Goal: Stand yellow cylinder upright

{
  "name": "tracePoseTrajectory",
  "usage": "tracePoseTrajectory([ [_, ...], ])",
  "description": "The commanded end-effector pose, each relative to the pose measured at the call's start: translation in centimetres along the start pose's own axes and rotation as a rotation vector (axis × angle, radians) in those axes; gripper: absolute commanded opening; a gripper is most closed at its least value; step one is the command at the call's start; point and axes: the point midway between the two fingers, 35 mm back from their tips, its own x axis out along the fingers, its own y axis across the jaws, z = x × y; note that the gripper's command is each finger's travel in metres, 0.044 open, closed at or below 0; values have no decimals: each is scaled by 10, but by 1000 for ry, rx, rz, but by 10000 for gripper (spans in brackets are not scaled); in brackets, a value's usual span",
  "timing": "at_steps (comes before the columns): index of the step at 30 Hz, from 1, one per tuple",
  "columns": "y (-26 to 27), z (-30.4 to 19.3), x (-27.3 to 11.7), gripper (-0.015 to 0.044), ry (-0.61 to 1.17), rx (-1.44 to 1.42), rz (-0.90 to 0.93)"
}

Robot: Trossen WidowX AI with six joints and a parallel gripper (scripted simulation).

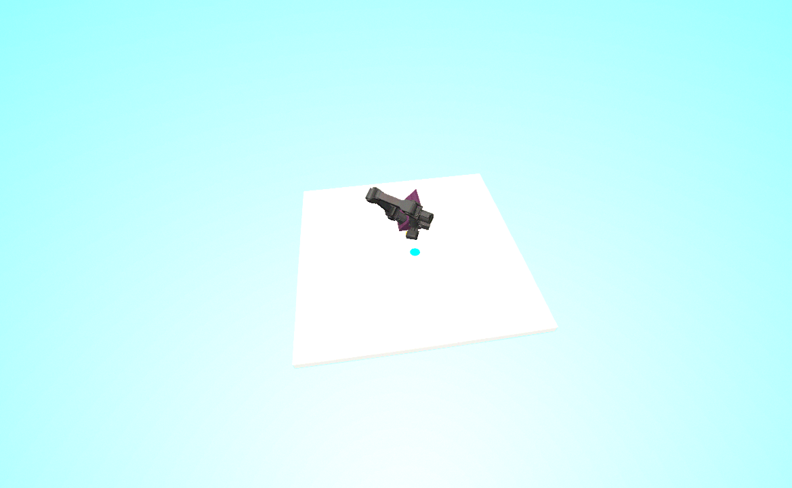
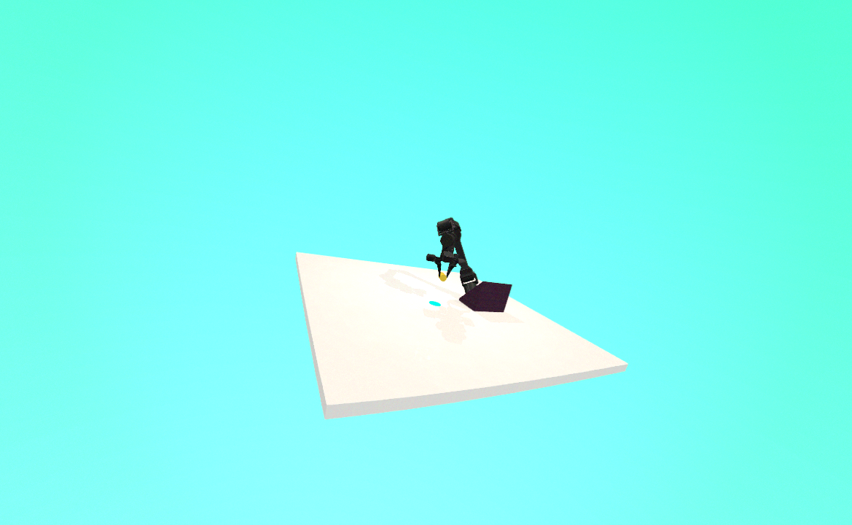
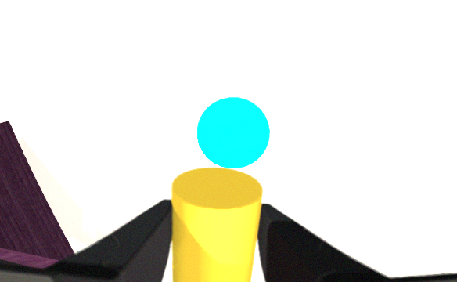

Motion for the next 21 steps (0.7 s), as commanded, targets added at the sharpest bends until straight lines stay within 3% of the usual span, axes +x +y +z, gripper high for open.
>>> tracePoseTrajectory([
  [1, 1, -2, 0, 105, -32, 4, 23],
  [21, 4, -6, 9, 105, -142, 10, 125],
])
